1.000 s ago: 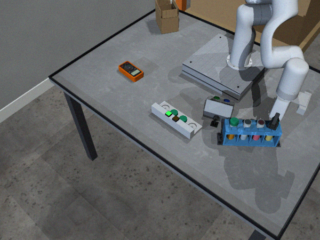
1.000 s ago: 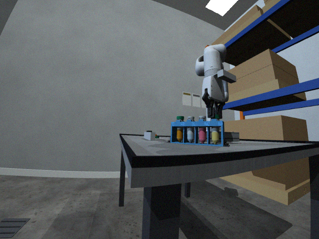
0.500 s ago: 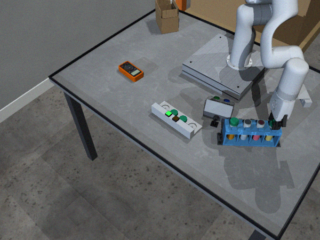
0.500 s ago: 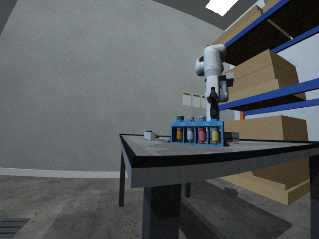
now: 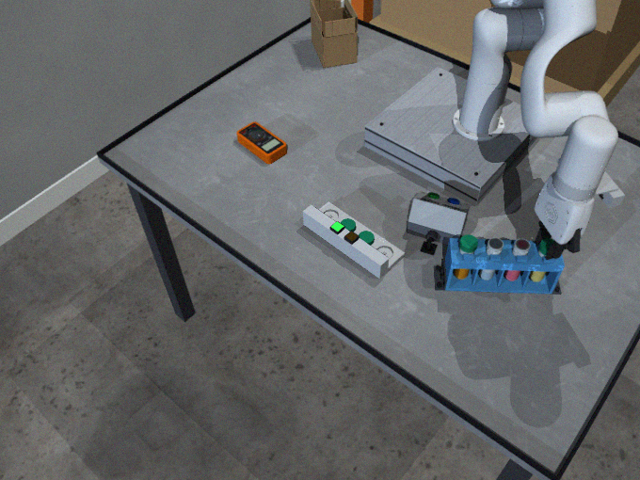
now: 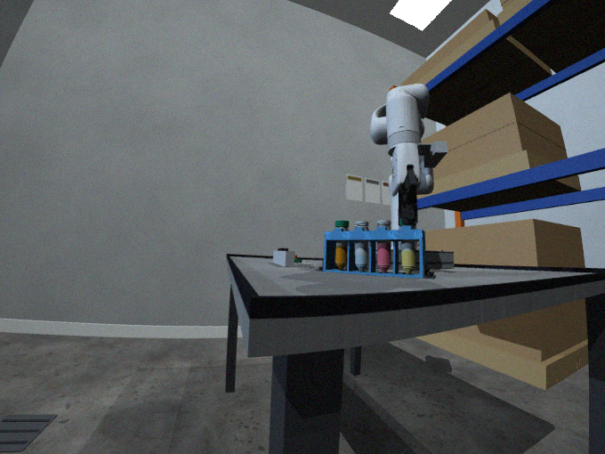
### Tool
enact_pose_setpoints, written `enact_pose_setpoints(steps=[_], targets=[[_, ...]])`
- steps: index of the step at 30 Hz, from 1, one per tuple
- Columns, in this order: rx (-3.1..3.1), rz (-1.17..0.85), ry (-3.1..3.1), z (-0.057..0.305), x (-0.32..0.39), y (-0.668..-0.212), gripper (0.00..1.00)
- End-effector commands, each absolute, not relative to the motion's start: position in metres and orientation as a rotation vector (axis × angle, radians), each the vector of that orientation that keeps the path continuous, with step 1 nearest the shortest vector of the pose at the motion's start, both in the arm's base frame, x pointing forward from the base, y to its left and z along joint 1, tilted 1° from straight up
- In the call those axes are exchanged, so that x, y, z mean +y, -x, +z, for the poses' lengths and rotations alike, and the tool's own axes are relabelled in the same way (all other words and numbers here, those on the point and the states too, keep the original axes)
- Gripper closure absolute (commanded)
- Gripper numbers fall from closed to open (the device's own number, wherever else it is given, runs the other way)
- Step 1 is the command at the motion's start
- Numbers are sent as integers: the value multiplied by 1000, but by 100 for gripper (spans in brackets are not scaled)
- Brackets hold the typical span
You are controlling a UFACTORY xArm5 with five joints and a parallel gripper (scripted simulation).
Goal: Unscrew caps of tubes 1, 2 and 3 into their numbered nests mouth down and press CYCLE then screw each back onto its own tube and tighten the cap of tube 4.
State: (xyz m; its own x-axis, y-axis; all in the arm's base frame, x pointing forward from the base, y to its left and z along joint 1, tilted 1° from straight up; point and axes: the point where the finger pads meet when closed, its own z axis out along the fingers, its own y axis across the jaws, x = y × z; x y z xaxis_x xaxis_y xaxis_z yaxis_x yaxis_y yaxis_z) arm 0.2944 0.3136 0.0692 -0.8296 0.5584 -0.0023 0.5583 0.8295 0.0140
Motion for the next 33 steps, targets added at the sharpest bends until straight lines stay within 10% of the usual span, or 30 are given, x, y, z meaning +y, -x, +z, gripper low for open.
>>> enact_pose_setpoints(steps=[1,33], targets=[[3007,31,-912,70,314,-295,100],[2501,29,-1915,70,314,-295,100]])
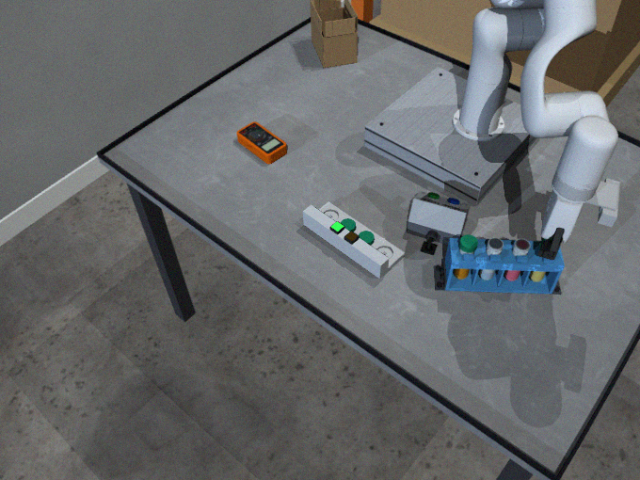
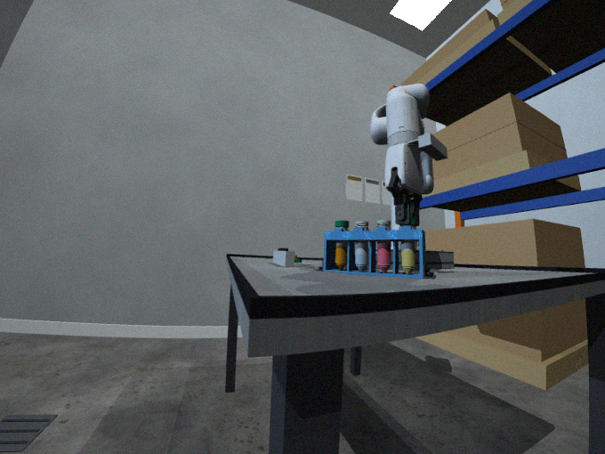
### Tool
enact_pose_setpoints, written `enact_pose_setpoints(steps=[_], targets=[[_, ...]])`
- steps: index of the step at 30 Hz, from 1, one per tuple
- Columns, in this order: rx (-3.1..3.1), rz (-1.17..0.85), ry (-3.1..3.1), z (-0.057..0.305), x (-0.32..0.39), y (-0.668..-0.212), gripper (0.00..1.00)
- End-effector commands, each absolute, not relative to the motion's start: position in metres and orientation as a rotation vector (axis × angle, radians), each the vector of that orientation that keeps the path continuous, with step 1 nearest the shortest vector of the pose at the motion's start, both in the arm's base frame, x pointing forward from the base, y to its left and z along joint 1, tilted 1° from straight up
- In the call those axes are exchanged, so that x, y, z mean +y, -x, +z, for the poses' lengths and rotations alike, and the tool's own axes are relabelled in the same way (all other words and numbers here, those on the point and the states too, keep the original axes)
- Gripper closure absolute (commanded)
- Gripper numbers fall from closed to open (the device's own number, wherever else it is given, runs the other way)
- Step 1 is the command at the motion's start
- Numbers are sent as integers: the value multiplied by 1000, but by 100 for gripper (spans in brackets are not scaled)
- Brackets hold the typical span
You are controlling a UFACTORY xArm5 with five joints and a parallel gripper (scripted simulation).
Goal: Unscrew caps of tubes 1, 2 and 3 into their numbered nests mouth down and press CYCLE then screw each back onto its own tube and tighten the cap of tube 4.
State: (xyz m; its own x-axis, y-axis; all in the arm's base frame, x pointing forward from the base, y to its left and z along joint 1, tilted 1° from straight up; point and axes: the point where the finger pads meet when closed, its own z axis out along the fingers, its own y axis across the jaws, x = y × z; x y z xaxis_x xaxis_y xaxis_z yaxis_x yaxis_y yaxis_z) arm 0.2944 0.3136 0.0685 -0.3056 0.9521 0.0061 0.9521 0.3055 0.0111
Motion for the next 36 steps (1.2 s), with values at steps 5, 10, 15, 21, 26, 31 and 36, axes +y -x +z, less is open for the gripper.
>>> enact_pose_setpoints(steps=[5,10,15,21,26,31,36], targets=[[2501,29,-1915,70,314,-295,54],[2501,29,-1915,70,314,-295,54],[2501,29,-1915,73,314,-295,54],[2501,29,-1915,85,314,-295,54],[2501,29,-1915,100,314,-295,54],[2501,29,-1915,115,314,-295,54],[2501,29,-1915,116,314,-295,54]])
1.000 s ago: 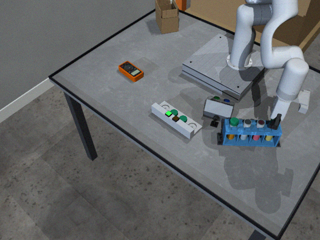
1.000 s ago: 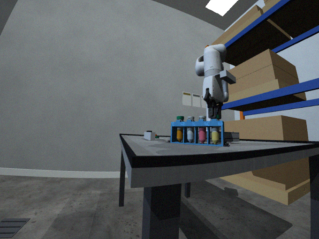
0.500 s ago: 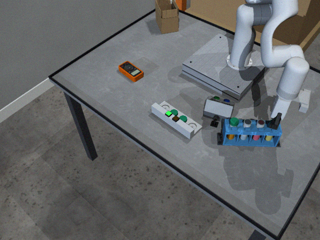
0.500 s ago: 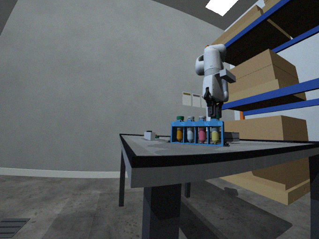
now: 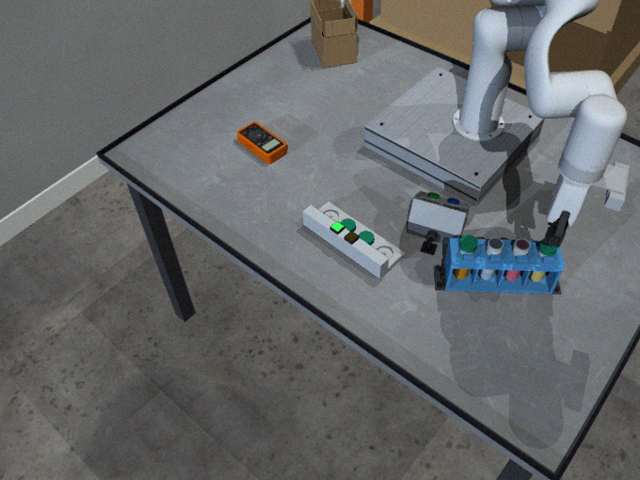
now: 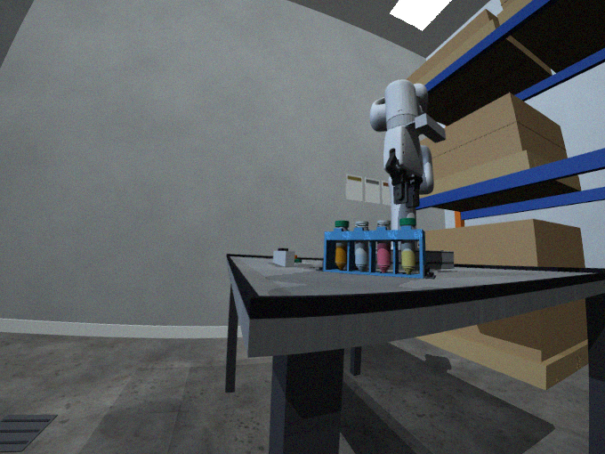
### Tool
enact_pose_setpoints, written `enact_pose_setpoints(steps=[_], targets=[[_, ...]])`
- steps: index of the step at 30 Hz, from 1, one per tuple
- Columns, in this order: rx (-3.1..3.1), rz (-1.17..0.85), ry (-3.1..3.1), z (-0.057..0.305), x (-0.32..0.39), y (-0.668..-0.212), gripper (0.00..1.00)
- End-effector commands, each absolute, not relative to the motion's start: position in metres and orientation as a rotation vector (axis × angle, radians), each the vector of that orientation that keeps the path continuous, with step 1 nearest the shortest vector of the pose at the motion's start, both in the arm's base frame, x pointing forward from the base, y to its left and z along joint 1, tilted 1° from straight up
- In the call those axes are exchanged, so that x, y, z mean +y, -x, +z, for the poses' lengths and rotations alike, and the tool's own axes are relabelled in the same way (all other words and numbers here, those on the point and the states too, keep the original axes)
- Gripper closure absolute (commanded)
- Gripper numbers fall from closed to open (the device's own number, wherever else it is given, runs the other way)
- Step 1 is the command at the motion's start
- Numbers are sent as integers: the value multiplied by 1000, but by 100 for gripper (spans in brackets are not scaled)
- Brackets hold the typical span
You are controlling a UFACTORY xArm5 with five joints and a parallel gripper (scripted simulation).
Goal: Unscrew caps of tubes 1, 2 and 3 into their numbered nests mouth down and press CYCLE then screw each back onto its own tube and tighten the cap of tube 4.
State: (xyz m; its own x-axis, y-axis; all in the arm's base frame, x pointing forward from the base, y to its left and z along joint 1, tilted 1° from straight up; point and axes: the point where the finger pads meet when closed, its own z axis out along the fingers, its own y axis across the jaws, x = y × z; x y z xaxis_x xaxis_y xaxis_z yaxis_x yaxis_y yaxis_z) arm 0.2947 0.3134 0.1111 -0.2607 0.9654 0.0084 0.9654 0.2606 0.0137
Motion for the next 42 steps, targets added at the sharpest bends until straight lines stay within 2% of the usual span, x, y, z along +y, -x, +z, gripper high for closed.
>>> enact_pose_setpoints(steps=[1,13,30,42], targets=[[2578,29,-1809,116,306,-298,54],[2950,30,-1085,115,256,-318,54],[3133,28,-144,114,195,-342,54],[3135,29,-107,113,137,-365,54]])
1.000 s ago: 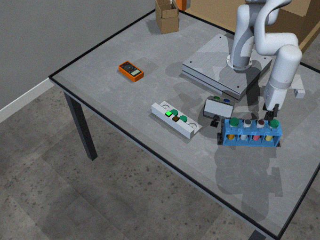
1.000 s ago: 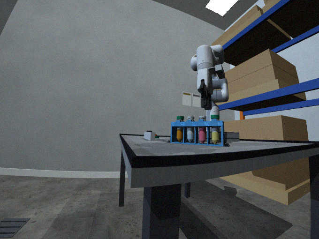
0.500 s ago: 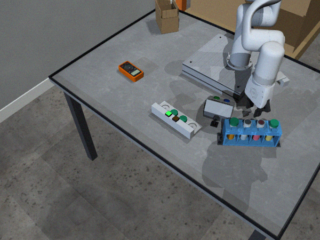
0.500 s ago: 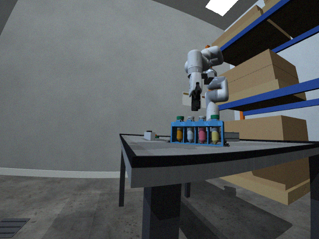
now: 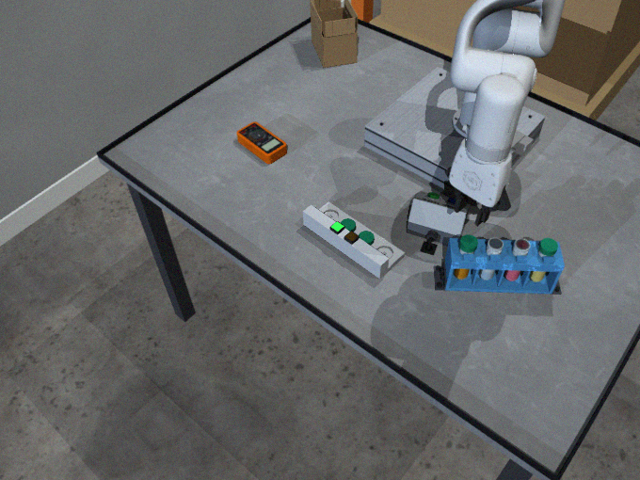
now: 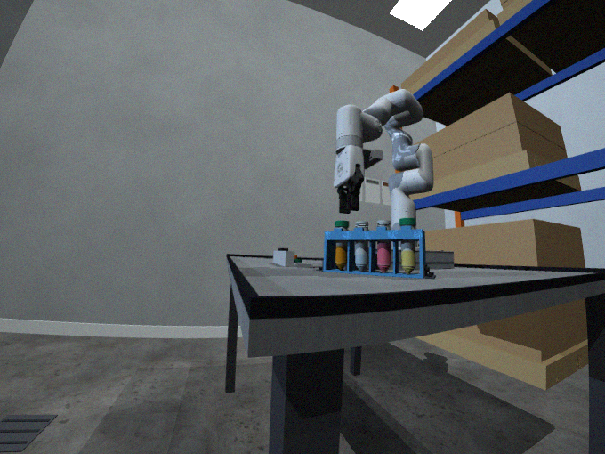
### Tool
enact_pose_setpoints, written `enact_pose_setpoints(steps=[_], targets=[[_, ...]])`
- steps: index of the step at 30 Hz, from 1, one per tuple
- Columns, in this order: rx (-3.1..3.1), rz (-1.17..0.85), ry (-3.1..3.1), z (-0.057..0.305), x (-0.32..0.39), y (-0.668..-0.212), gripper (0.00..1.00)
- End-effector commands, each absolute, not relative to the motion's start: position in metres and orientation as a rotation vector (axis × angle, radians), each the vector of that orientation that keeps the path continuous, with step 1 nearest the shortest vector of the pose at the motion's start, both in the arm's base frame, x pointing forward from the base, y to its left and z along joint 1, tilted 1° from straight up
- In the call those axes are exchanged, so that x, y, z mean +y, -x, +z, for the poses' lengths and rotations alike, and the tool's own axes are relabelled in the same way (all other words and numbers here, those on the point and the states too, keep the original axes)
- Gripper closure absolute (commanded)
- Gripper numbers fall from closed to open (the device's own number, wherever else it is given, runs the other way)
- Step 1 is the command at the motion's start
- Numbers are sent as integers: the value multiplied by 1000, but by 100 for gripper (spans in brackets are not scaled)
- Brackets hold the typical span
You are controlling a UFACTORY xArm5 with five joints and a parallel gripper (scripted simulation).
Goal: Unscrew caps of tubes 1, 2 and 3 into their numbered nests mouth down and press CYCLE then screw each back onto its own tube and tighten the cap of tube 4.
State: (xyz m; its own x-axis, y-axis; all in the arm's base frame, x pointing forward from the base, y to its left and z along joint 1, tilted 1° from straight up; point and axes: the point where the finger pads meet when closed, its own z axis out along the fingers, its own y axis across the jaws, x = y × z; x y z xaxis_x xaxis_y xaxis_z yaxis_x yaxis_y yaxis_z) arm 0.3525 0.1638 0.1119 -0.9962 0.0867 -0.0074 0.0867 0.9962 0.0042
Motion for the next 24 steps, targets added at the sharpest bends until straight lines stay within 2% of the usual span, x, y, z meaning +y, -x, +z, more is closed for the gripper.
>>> enact_pose_setpoints(steps=[1,24], targets=[[3135,29,-107,113,132,-367,54],[3135,27,-107,111,25,-410,54]])
